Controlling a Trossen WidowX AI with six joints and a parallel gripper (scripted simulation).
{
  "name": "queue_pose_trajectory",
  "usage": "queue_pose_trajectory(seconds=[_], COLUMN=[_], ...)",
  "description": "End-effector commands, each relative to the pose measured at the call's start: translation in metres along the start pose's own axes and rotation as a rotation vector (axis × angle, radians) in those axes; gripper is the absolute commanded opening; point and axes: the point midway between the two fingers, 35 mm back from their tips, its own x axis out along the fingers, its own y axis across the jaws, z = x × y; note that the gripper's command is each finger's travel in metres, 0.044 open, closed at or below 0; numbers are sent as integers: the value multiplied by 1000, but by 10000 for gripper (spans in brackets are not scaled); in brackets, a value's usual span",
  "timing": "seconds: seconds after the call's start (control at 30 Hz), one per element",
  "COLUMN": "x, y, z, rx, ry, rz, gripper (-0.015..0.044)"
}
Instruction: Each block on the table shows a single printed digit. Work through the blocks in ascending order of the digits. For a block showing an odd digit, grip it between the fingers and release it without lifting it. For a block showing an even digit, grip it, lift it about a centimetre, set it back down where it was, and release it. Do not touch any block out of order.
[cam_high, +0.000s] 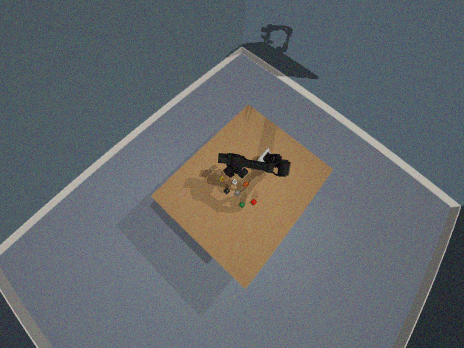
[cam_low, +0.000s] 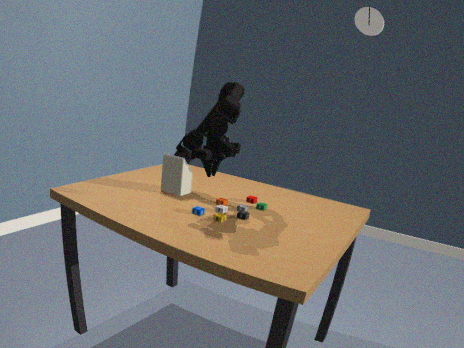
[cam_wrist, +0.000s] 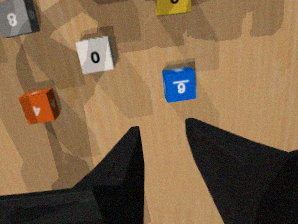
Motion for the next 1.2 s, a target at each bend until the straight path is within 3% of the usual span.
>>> queue_pose_trajectory(seconds=[0.0, 0.13, 0.2, 0.33, 0.5, 1.17], x=[7, 7, 21, 85, 88, 116], y=[-40, -43, -43, -42, -41, -41], z=[-5, -5, -4, -5, -5, -5], rx=[-3, -3, -2, -4, -4, -4], ry=[5, 5, 5, 4, 4, 3], rz=[4, 4, 4, 7, 7, 9], gripper=[120, 120, 172, 278, 400, 400])
